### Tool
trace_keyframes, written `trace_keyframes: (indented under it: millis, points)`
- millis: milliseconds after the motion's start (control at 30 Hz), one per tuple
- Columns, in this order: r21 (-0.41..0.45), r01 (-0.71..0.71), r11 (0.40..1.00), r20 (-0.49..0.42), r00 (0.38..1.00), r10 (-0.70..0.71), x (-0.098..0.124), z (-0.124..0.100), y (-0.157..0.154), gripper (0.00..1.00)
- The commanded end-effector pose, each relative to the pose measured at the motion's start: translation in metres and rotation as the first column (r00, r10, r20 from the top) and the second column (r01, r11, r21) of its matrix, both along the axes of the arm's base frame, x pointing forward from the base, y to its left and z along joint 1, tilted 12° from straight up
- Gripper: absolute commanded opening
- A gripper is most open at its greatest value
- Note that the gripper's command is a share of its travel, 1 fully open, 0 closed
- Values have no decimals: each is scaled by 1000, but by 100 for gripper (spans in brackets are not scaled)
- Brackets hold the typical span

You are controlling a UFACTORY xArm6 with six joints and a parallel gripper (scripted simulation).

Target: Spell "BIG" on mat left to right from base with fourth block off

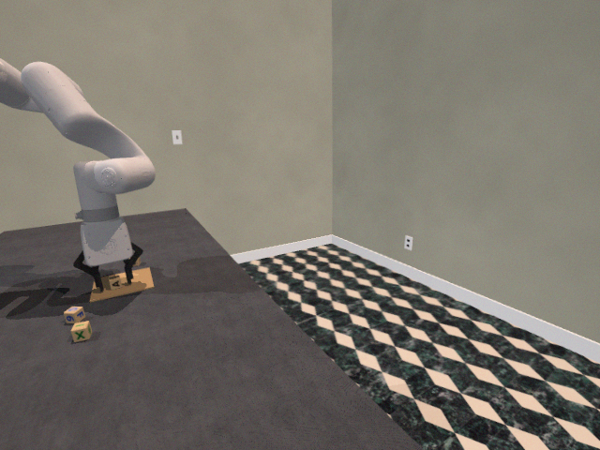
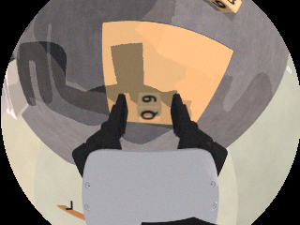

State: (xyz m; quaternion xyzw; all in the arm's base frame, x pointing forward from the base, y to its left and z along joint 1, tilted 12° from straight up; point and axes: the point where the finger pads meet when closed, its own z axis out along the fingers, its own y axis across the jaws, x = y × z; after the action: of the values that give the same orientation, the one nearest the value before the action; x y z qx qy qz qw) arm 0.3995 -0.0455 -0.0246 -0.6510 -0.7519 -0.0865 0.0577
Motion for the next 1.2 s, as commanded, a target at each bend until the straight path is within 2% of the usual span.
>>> trace_keyframes:
  millis: [0,133,167,700,733,1167]
  points:
    - [-1,0,1000,3,1000,0,1,1,0,63]
    - [-1,0,1000,3,1000,0,1,1,0,63]
    - [-1,0,1000,3,1000,0,1,1,0,42]
    - [-1,0,1000,3,1000,0,1,1,0,42]
    - [-1,0,1000,3,1000,0,1,1,0,21]
    - [-1,0,1000,3,1000,0,1,1,0,21]
